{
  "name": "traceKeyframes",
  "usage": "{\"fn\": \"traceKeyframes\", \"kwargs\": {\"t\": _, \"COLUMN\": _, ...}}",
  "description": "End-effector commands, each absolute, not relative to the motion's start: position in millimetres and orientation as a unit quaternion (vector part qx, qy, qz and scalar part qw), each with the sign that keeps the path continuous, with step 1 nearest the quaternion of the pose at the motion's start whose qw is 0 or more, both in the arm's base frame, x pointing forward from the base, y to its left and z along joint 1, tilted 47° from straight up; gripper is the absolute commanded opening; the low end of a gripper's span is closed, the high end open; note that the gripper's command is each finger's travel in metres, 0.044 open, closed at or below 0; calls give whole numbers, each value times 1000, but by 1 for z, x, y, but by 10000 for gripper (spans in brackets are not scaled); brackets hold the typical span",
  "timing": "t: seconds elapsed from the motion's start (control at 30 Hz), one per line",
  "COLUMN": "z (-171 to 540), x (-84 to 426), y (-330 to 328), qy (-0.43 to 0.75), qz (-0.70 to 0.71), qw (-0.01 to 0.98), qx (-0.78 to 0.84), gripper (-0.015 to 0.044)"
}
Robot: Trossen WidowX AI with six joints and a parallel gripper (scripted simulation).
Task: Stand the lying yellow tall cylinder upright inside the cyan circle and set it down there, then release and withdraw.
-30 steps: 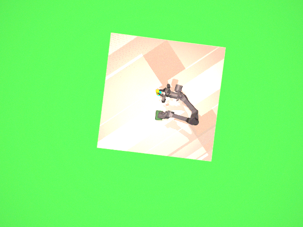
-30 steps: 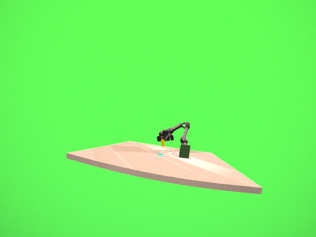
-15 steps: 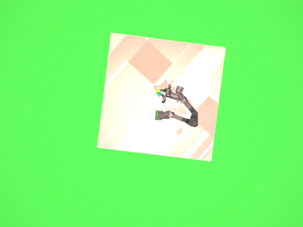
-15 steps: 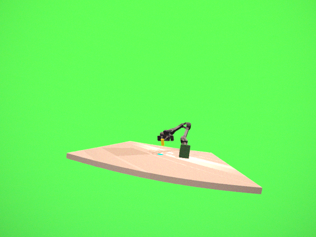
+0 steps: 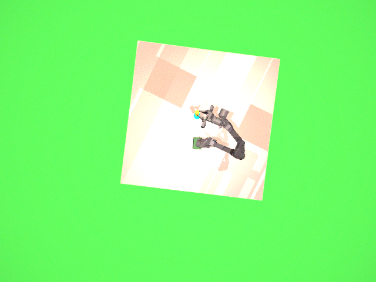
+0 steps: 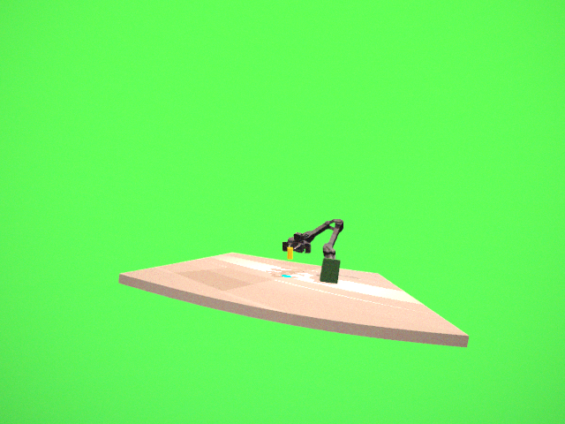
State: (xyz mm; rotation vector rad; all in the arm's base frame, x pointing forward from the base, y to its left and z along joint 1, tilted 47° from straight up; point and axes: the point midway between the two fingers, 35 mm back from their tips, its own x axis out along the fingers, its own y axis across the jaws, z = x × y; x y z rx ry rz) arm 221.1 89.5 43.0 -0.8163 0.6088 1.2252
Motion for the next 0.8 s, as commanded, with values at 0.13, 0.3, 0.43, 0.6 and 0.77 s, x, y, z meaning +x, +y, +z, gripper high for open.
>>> {"fn": "traceKeyframes", "kwargs": {"t": 0.13, "z": 48, "x": 221, "y": 89, "qy": 239, "qz": 550, "qw": 708, "qx": -372, "gripper": 105}}
{"fn": "traceKeyframes", "kwargs": {"t": 0.3, "z": 51, "x": 222, "y": 88, "qy": 219, "qz": 549, "qw": 713, "qx": -377, "gripper": 105}}
{"fn": "traceKeyframes", "kwargs": {"t": 0.43, "z": 51, "x": 222, "y": 88, "qy": 213, "qz": 548, "qw": 715, "qx": -378, "gripper": 105}}
{"fn": "traceKeyframes", "kwargs": {"t": 0.6, "z": 51, "x": 222, "y": 88, "qy": 213, "qz": 548, "qw": 715, "qx": -378, "gripper": 105}}
{"fn": "traceKeyframes", "kwargs": {"t": 0.77, "z": 51, "x": 222, "y": 88, "qy": 213, "qz": 548, "qw": 715, "qx": -378, "gripper": 105}}
